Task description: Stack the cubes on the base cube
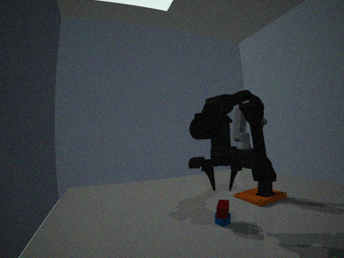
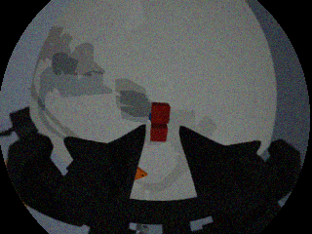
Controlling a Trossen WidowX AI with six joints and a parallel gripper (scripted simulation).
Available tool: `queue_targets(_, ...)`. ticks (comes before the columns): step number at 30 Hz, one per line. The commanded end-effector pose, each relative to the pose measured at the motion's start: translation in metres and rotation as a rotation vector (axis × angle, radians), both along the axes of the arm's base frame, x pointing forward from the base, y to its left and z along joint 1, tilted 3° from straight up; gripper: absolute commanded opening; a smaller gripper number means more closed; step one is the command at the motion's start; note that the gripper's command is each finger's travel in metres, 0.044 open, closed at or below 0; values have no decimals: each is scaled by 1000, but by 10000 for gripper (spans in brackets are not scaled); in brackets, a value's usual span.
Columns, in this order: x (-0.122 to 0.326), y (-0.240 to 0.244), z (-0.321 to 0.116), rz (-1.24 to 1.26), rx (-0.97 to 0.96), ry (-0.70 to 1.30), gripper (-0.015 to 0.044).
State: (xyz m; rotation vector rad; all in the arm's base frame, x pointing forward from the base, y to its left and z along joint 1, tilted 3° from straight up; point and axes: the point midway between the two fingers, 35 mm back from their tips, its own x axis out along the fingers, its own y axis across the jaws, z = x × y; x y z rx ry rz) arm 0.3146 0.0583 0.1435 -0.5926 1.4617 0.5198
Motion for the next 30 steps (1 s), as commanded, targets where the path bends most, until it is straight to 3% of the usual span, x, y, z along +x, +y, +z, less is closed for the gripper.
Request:
queue_targets(1, -1, 0, 4, -3, 0, 1, 258)
queue_targets(7, -1, 0, 11, 0, 0, 1, 400)
queue_targets(10, -3, 10, 8, 1, 2, 0, 400)
queue_targets(18, -46, 106, 5, 1, 11, 5, 400)
queue_targets(30, -47, 108, 5, 1, 11, 5, 400)
